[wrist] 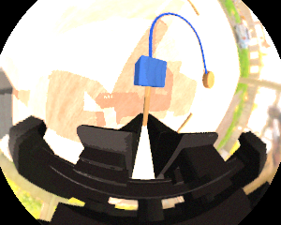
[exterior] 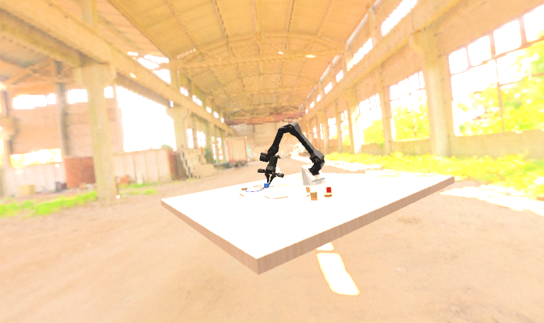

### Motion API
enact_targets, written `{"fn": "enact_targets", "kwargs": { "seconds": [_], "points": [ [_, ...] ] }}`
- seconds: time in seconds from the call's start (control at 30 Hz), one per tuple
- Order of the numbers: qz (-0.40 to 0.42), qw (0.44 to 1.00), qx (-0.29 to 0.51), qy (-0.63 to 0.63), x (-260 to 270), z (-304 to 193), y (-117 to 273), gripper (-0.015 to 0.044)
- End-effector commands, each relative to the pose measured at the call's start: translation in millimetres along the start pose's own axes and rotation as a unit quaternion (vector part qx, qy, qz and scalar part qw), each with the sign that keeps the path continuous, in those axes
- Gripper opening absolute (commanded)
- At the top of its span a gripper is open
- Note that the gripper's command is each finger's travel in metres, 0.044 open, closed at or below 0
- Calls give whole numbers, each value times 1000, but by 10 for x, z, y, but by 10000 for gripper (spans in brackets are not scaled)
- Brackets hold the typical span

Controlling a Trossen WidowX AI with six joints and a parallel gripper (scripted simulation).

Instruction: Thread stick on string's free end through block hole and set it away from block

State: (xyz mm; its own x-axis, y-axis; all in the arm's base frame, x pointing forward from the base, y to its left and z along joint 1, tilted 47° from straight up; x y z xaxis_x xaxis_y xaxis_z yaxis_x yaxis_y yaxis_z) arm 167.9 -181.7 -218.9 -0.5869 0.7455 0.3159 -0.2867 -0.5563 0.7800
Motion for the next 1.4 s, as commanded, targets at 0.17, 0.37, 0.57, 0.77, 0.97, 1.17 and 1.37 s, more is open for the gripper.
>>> {"fn": "enact_targets", "kwargs": {
  "seconds": [0.17, 0.37, 0.57, 0.77, 0.97, 1.17, 1.37],
  "points": [
    [-3, 1000, 5, -1, 37, -118, -15, 0],
    [-8, 1000, 6, 0, 42, -190, -4, 0],
    [-14, 1000, 6, 1, 48, -263, 6, 0],
    [-19, 1000, 7, 0, 61, -337, 19, 0],
    [-24, 1000, 9, -1, 73, -412, 32, 0],
    [-29, 1000, 10, -3, 72, -486, 36, 0],
    [-32, 999, 10, -3, 70, -556, 36, 0]
  ]
}}
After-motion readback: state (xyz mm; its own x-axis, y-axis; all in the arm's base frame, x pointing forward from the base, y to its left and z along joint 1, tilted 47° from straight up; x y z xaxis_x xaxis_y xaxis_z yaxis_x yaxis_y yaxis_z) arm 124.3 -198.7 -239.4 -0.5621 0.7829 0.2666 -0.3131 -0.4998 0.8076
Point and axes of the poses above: the point midway between the two fingers, 35 mm back from their tips, its own y axis back along the fingers, its own x axis across the jaws, z = x × y, the point moved 1 cm from there along y, back along the fingers, and after that the axes turned 1 degree about y, right-handed, at the moved point
